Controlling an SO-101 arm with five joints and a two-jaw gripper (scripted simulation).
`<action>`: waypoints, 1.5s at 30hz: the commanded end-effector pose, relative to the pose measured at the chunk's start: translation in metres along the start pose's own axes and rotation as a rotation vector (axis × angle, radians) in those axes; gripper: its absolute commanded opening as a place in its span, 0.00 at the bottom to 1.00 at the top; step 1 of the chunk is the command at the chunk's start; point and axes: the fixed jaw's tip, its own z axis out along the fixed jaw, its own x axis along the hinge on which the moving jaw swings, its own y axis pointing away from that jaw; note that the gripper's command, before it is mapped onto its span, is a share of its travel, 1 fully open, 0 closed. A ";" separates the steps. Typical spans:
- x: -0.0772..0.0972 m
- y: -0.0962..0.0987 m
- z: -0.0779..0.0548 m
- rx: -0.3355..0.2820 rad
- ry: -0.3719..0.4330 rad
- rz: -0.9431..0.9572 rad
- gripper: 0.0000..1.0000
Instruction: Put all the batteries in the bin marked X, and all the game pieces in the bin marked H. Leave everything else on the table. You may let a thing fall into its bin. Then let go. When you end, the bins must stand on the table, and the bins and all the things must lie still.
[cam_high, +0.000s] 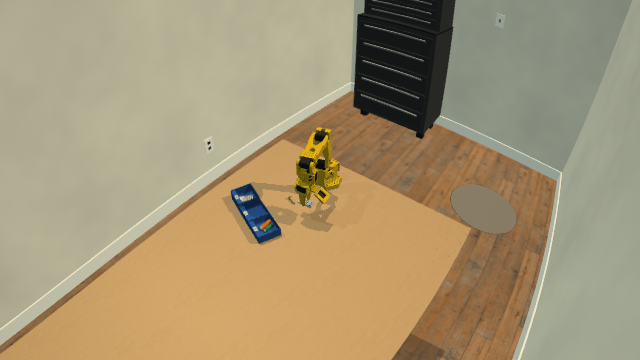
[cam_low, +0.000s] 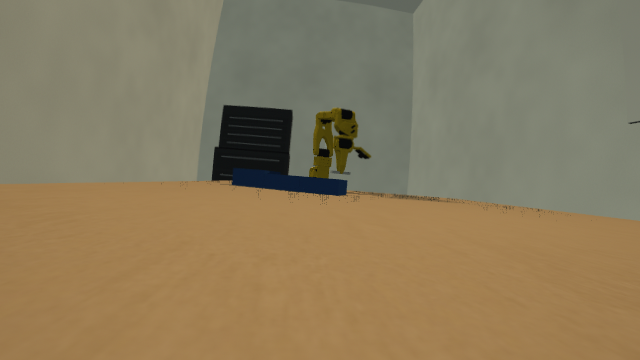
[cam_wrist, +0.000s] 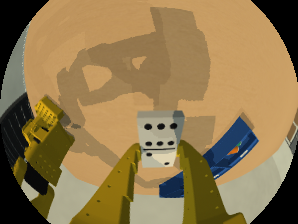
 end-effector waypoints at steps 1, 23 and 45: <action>0.002 -0.005 -0.009 0.055 -0.012 -0.008 0.00; 0.052 -0.022 -0.019 0.076 0.003 -0.216 0.00; 0.086 -0.030 -0.023 0.095 0.024 -0.349 0.00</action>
